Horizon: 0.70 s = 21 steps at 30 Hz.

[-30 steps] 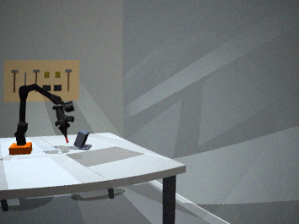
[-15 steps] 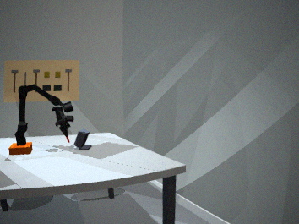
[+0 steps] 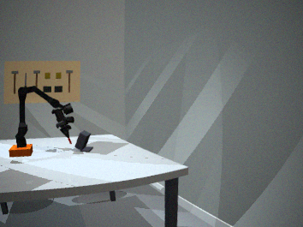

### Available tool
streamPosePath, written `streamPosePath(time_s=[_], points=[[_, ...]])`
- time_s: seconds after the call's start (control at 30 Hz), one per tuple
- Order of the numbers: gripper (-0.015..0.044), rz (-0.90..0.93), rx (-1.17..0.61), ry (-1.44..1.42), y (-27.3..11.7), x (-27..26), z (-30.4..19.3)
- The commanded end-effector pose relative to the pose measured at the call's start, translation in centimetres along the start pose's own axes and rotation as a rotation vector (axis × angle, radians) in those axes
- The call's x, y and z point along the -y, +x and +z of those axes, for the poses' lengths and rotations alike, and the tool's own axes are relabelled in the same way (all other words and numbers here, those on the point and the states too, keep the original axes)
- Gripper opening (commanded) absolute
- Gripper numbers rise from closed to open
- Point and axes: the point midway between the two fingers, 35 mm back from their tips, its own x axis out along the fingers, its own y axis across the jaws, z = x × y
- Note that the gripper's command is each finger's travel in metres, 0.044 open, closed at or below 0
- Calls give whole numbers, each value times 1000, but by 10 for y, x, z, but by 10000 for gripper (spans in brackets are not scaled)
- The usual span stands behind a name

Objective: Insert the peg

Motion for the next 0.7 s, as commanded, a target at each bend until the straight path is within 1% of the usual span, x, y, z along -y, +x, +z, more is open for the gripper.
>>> streamPosePath(time_s=[0.0, 0.67], points=[[0, -7, 27, 8, -3, -3, 0], [0, -22, 136, 24, -10, -24, -2]])
